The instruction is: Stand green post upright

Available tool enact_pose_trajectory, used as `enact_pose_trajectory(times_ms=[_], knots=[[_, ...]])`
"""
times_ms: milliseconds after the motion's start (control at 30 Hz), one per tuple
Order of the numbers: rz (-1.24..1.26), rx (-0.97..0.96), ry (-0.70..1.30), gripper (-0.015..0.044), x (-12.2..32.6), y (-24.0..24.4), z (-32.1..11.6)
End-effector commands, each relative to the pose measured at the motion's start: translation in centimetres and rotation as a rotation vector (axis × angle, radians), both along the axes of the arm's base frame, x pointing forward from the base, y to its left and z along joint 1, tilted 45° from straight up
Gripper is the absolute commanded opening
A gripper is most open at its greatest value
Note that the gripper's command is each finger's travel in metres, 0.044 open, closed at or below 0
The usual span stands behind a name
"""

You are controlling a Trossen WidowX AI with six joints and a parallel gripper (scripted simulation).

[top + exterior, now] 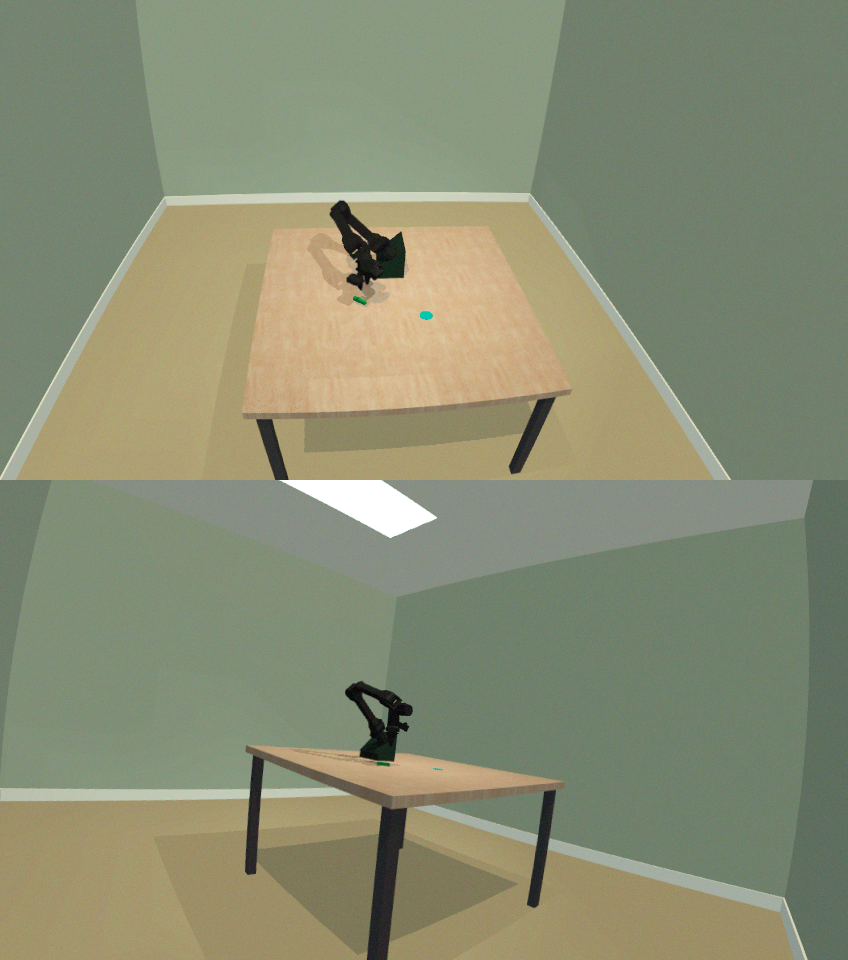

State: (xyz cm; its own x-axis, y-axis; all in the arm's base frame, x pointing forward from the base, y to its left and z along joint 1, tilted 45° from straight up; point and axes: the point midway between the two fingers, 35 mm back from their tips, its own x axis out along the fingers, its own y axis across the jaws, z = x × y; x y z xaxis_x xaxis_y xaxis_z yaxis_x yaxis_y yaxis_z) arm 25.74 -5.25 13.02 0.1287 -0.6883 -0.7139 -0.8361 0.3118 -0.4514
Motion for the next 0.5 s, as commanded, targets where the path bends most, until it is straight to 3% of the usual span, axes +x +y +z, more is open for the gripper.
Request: enact_pose_trajectory(times_ms=[0, 167, 367, 467], knots=[[-0.008, 0.002, 0.025, 0.0233, 0.2, -2.6, -3.0], [-0.008, -0.011, 0.023, 0.0233, 0.1, -6.5, -6.4], [-0.008, -0.015, 0.023, 0.0233, 0.0, -7.0, -6.8], [-0.008, -0.015, 0.023, 0.0154, 0.0, -7.0, -6.8]])
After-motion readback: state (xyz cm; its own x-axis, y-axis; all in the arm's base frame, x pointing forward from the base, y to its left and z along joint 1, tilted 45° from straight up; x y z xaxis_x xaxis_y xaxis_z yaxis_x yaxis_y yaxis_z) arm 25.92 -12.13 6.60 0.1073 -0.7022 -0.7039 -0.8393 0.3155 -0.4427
